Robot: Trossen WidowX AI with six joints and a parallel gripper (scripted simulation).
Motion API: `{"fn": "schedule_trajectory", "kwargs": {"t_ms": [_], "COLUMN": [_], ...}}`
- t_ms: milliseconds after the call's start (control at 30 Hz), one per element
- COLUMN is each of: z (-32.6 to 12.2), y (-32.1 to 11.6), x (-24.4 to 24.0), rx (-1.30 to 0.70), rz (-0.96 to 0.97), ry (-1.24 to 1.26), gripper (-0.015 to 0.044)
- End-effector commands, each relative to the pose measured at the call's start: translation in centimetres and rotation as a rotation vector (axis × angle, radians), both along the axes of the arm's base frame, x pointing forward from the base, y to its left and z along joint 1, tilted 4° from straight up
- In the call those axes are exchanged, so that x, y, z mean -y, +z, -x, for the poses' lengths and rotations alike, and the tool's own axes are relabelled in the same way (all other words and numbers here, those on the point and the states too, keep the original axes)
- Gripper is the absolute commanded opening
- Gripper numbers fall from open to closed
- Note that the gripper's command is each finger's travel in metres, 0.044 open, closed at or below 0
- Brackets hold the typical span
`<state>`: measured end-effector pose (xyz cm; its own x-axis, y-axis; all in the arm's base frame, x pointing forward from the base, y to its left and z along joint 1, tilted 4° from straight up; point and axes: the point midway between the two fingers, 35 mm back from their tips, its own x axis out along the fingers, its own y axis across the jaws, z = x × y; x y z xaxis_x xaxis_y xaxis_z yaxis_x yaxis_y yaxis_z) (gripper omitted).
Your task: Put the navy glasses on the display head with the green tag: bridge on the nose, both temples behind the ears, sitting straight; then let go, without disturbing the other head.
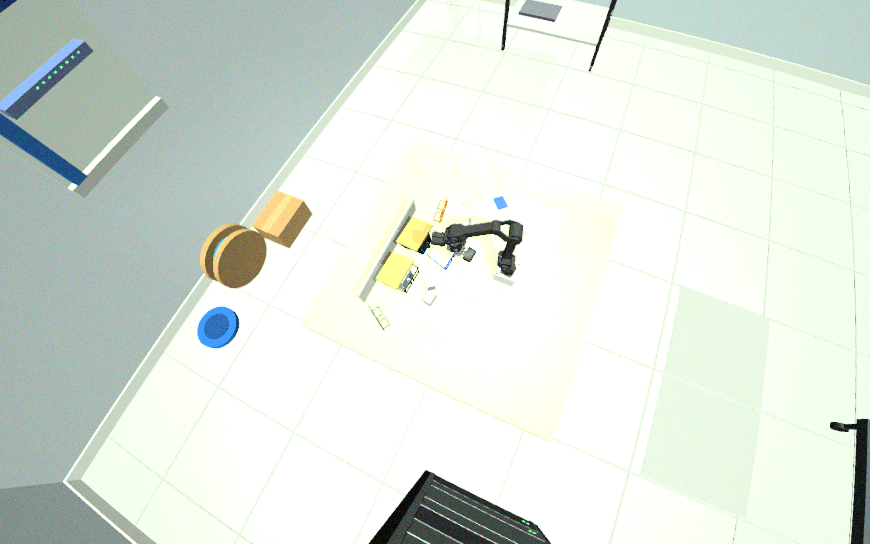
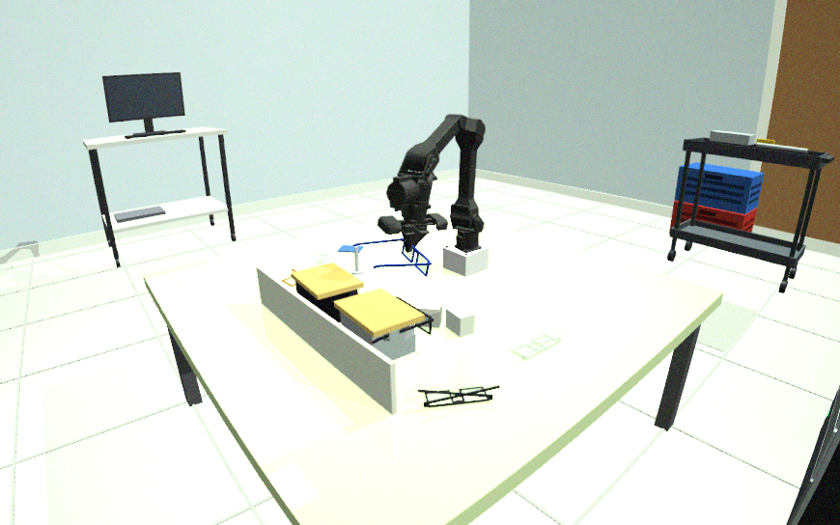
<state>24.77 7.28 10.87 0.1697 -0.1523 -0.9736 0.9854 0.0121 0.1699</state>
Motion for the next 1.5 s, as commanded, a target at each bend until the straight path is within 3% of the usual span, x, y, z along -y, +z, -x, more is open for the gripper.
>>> {"fn": "schedule_trajectory", "kwargs": {"t_ms": [0, 733, 1467], "z": [0.1, 0.1, -0.1], "y": [0.0, -1.2, -3.5], "x": [0.9, 4.6, 4.6], "rx": [-0.026, -0.088, -0.100], "rz": [-0.031, -0.212, -0.176], "ry": [0.015, 0.093, 0.088], "gripper": [0.0000, 0.0000, 0.0000]}}
